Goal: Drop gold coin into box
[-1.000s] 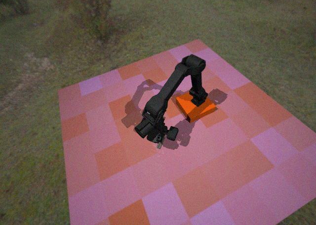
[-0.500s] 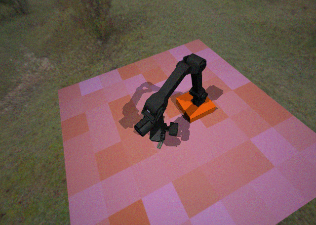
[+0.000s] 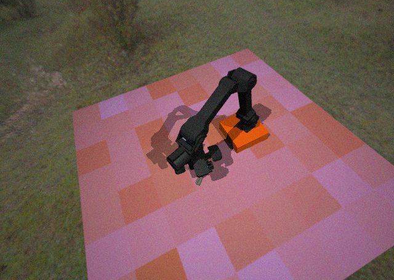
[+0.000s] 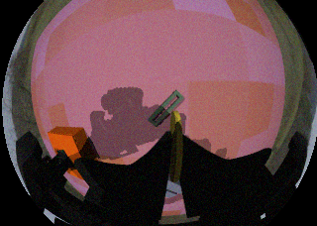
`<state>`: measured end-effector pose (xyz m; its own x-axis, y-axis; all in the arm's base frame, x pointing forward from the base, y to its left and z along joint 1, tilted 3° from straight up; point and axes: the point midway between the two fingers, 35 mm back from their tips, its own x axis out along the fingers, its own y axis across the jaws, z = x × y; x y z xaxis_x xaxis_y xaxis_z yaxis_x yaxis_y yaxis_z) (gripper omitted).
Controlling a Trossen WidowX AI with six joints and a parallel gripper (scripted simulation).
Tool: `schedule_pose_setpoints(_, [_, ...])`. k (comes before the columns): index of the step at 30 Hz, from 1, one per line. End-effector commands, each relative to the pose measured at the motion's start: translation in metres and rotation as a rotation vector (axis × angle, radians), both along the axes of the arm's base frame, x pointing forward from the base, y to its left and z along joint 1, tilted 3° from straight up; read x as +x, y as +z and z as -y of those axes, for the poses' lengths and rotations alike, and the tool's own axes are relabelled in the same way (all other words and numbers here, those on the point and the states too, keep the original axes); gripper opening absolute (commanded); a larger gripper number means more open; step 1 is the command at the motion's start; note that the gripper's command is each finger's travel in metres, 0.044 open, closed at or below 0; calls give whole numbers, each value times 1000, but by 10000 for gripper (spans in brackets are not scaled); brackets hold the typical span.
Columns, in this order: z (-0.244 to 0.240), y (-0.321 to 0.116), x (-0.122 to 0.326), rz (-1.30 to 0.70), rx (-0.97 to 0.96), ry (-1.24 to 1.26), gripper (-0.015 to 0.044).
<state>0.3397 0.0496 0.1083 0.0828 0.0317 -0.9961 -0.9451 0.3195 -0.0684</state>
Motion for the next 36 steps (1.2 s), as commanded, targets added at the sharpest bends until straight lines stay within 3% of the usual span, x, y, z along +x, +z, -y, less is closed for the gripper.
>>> schedule_pose_setpoints(1, [-1, 1, 1, 4, -11, 139, 0])
schedule_pose_setpoints(20, [-3, 2, 5, 25, -64, 782, 0])
schedule_pose_setpoints(36, [19, 1, 2, 24, -69, 805, 0])
